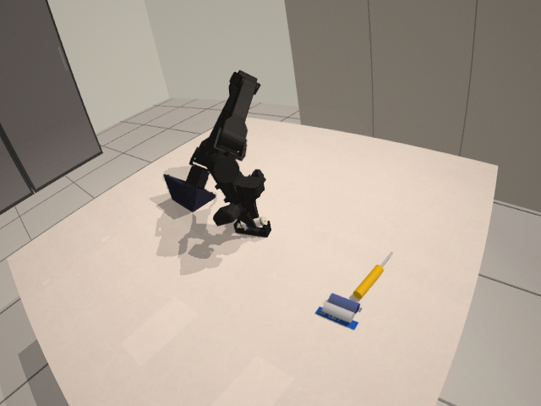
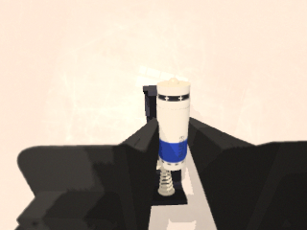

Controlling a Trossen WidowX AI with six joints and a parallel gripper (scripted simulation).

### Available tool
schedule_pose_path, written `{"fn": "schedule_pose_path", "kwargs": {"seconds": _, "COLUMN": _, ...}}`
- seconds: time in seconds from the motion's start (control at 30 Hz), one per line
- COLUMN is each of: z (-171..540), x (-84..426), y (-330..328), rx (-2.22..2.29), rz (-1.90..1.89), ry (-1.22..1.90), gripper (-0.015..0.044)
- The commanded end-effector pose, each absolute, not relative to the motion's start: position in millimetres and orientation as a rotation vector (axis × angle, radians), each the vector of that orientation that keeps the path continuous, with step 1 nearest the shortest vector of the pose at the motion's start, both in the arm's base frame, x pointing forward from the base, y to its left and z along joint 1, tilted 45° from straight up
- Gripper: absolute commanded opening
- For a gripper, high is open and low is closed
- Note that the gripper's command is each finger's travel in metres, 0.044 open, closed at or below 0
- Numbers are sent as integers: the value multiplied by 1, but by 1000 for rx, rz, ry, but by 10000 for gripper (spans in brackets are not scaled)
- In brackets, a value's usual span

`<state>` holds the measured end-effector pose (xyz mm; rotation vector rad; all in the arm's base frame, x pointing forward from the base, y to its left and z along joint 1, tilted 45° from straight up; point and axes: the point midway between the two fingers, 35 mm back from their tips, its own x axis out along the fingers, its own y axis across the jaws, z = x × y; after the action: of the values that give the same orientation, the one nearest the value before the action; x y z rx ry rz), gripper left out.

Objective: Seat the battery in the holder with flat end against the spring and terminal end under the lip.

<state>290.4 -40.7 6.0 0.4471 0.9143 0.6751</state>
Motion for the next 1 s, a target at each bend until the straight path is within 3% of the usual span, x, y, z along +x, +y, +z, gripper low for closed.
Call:
{"fn": "schedule_pose_path", "kwargs": {"seconds": 0.0, "z": 6, "x": 289, "y": -39, "rx": 460, "rz": 667, "ry": 885, "gripper": 68}}
{"fn": "schedule_pose_path", "kwargs": {"seconds": 0.97, "z": -3, "x": 273, "y": -35, "rx": 487, "rz": 635, "ry": 796, "gripper": 68}}
